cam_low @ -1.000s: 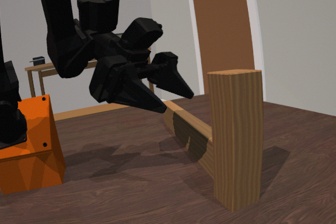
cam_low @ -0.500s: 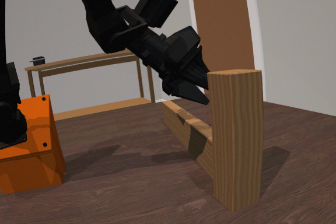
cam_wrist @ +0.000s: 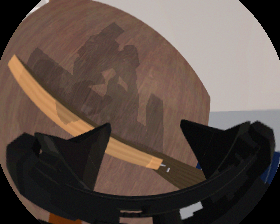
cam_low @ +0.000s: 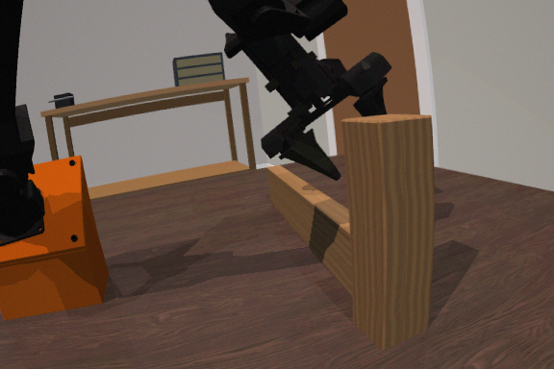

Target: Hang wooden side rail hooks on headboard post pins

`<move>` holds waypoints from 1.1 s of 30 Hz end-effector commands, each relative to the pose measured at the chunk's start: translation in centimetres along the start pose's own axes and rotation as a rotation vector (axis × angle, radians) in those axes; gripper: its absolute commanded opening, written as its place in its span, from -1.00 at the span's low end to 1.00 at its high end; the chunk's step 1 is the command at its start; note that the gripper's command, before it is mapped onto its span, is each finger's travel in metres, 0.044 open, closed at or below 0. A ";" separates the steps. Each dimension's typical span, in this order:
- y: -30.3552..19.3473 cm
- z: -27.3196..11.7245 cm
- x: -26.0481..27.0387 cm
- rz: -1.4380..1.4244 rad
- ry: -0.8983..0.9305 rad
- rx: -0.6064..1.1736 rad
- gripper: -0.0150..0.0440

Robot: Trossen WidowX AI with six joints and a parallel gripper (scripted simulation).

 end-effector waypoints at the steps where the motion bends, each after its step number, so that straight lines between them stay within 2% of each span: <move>1: 0.5 -0.2 -3.4 -0.480 0.287 0.052 1.00; 12: -1.2 -1.9 -7.2 -0.858 0.578 0.091 1.00; 28: -1.3 -1.8 -7.2 -0.861 0.581 0.091 1.00; 33: -2.3 0.9 -5.8 -0.861 0.580 0.092 1.00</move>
Point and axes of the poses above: the point midway between the two fingers, 35 mm back from their tips, its own z axis out along the fingers, its own x axis across the jaws, y = z × x, the point moved 10 cm from there along -z, back along the fingers, and after that the axes turned 1 degree about z, right-handed, at the moved point
